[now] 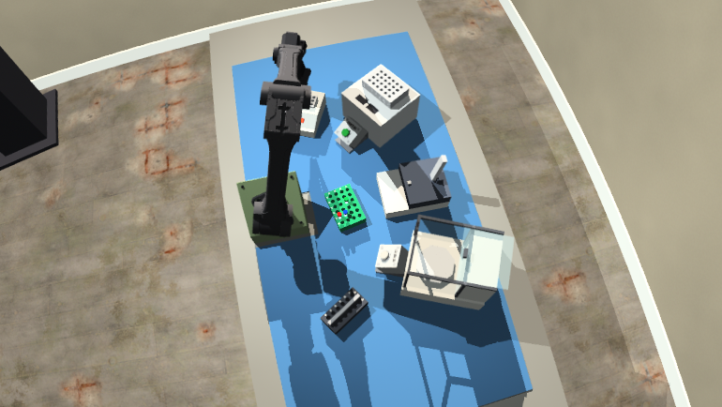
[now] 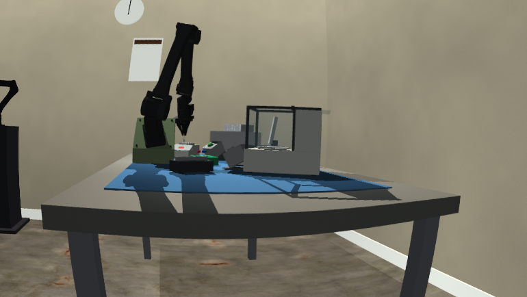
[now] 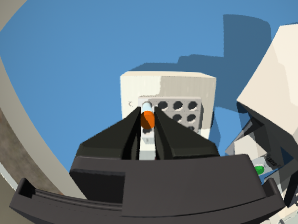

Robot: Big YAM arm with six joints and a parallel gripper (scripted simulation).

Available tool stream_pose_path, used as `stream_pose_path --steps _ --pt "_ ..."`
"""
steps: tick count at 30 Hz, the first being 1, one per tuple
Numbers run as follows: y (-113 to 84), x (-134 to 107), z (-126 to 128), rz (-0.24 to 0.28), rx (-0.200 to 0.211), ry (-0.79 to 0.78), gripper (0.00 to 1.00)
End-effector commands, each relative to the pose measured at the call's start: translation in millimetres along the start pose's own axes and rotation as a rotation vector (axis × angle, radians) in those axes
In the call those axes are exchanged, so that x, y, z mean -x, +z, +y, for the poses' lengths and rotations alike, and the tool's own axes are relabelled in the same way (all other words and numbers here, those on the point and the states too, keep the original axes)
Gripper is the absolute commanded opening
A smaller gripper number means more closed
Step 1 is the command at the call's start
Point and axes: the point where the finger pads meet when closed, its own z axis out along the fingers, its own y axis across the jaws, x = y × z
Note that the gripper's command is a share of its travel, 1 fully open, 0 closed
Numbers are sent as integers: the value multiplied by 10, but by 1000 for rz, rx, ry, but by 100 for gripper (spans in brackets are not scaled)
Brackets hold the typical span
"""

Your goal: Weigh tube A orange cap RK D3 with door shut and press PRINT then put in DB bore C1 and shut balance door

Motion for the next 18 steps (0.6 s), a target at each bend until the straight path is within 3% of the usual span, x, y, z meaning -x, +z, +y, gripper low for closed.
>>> stream_pose_path --steps 1,18 --pt "-41 -13 37 -15 1 6 9" --pt "-88 -9 23 -22 2 8 9"
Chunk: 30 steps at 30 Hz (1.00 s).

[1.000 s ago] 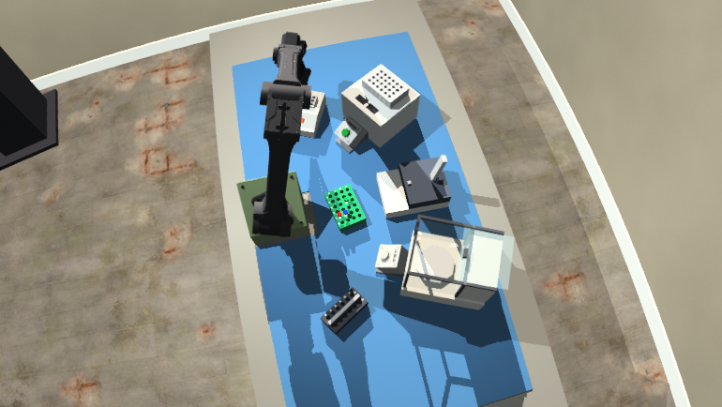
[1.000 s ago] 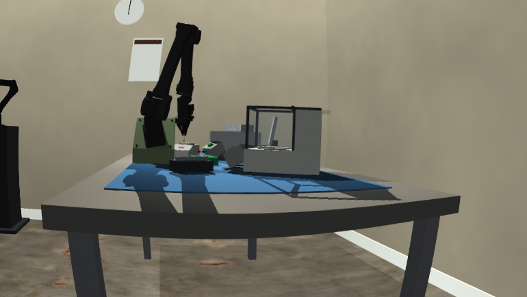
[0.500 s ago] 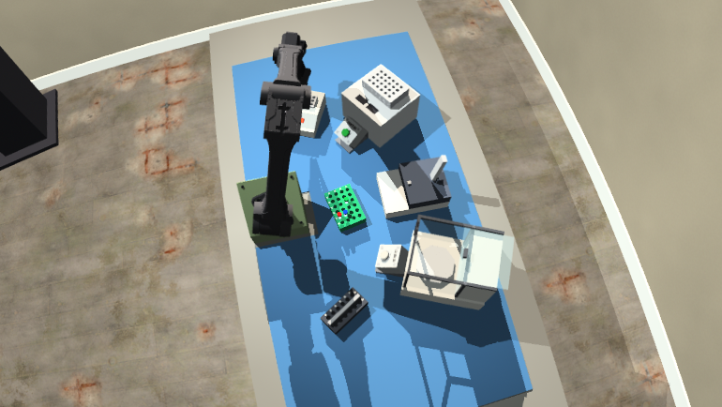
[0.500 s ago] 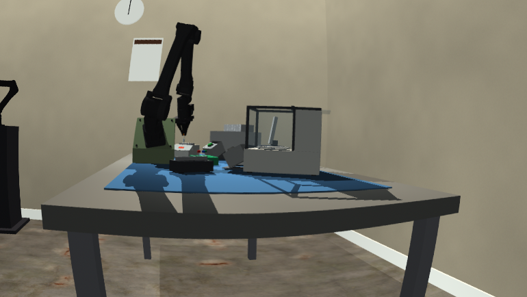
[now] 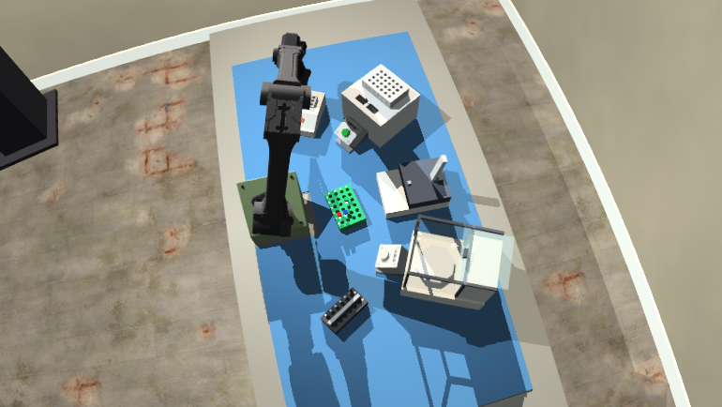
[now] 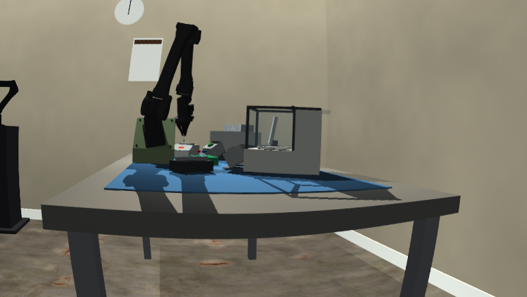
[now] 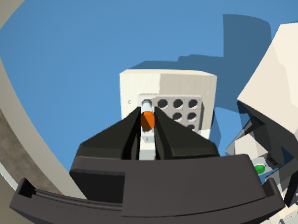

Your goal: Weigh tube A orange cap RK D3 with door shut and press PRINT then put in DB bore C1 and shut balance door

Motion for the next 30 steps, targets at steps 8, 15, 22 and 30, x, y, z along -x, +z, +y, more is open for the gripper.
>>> stream_pose_path --steps 8,15,22,30 --pt "-78 10 20 -19 2 7 9" --pt "-65 5 16 -16 2 7 9" --pt "-56 2 14 -14 2 6 9" --pt "-42 -4 9 -10 2 6 9"
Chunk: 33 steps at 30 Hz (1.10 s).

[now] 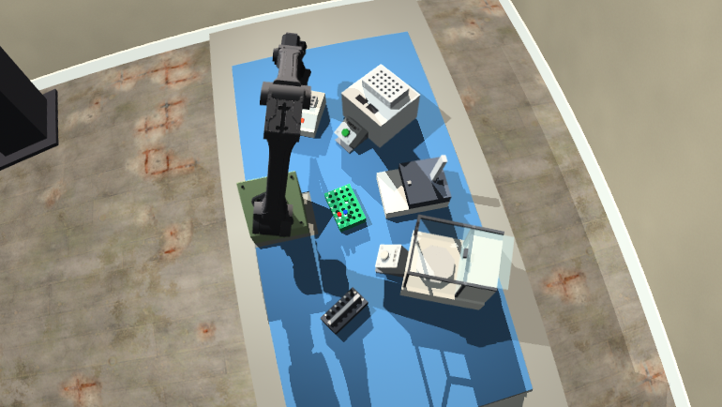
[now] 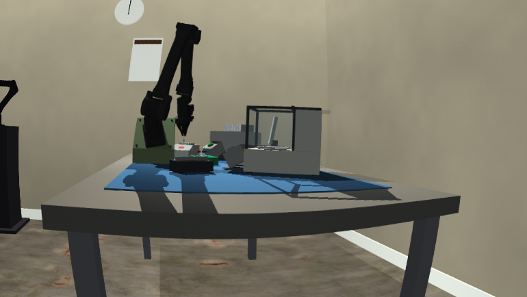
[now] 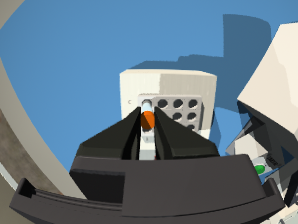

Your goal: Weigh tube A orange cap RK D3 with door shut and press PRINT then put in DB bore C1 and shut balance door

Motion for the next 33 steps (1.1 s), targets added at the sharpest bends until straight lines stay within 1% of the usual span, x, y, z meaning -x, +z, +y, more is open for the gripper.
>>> stream_pose_path --steps 1,31,32,33 --pt "-40 -5 9 -9 2 6 9" --pt "7 -24 -5 3 2 3 9" --pt "-170 50 3 -17 2 7 9" --pt "-157 35 -3 -14 2 6 9"
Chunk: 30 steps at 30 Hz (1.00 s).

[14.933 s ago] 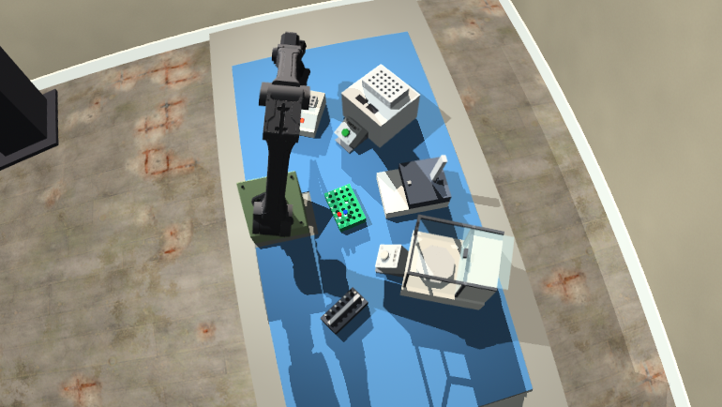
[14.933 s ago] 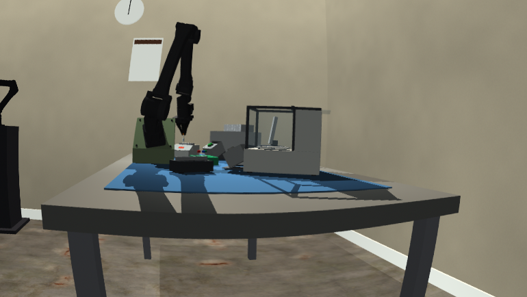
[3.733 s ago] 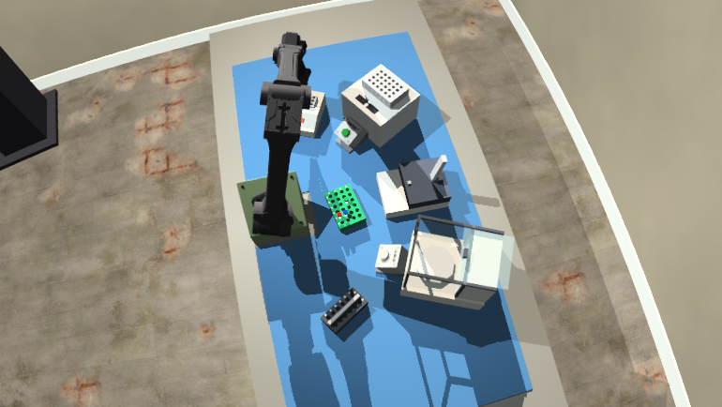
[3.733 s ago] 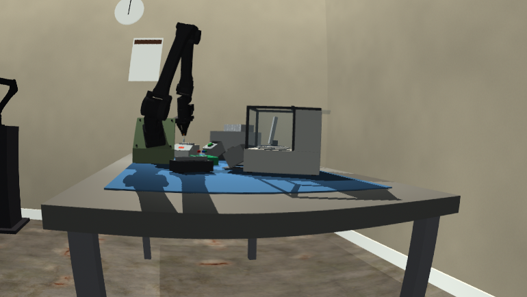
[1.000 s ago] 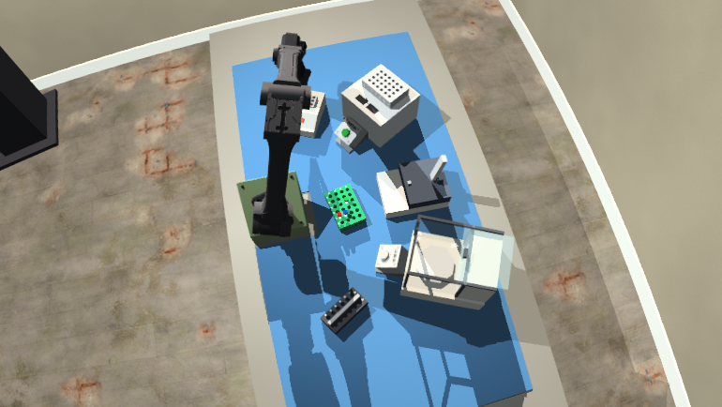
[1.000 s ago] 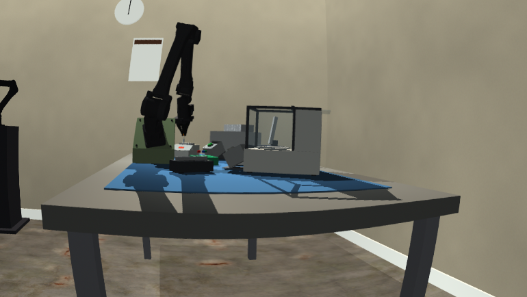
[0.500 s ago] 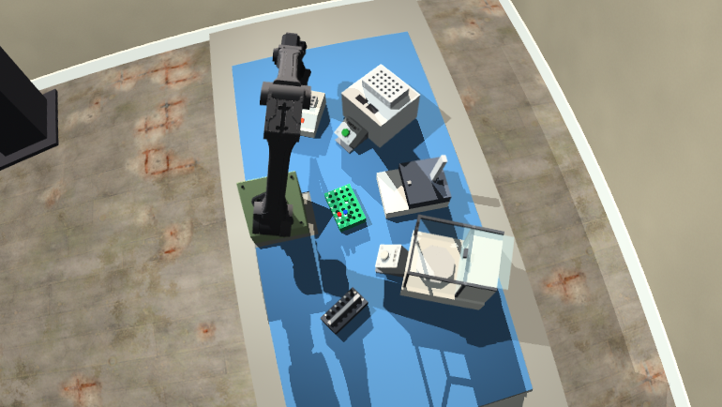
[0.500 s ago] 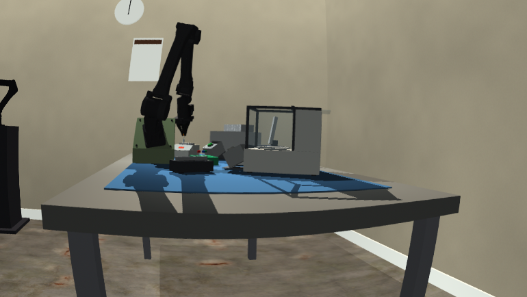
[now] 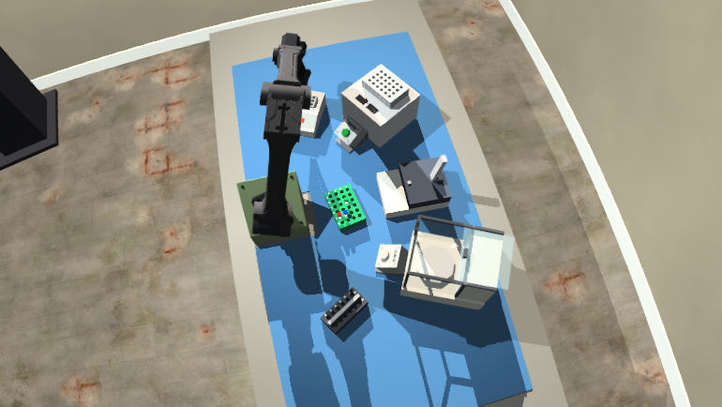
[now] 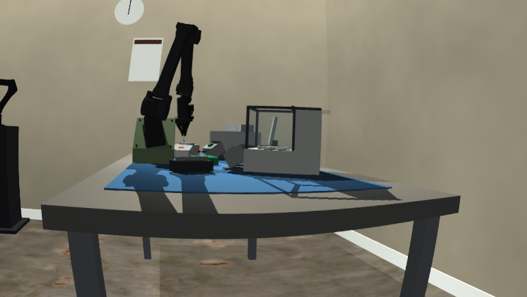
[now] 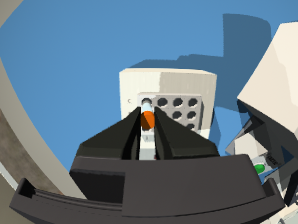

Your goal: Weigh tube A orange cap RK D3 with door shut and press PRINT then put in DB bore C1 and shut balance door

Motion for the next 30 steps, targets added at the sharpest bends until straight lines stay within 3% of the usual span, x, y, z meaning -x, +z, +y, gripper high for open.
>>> stream_pose_path --steps 1,9,30 --pt "-145 43 -4 -18 3 8 9" --pt "89 -22 13 5 2 3 9" --pt "103 -39 -5 14 2 1 9"
